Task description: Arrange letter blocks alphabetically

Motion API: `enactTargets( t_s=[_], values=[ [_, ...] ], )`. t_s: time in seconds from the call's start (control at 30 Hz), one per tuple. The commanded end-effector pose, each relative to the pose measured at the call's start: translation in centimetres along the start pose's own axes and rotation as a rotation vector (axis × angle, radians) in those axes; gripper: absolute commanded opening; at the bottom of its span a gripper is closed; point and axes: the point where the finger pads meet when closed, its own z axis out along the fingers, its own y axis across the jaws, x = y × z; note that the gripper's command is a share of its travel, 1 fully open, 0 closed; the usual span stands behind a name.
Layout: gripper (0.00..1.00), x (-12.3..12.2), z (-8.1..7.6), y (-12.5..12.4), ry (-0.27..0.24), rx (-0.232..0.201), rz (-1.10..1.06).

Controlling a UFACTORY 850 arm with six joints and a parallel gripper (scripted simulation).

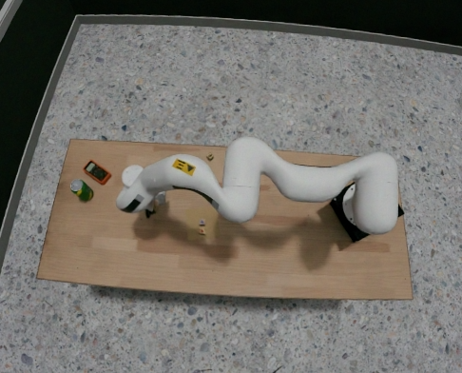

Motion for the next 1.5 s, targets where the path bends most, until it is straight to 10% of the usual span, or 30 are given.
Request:
enactTargets(
  t_s=[0.0,1.47],
  values=[
    [0.64,-0.1,0.1,0.0,-0.002,0.000,0.000],
    [0.64,-0.1,3.3,0.0,-0.002,0.000,0.000]
  ],
)
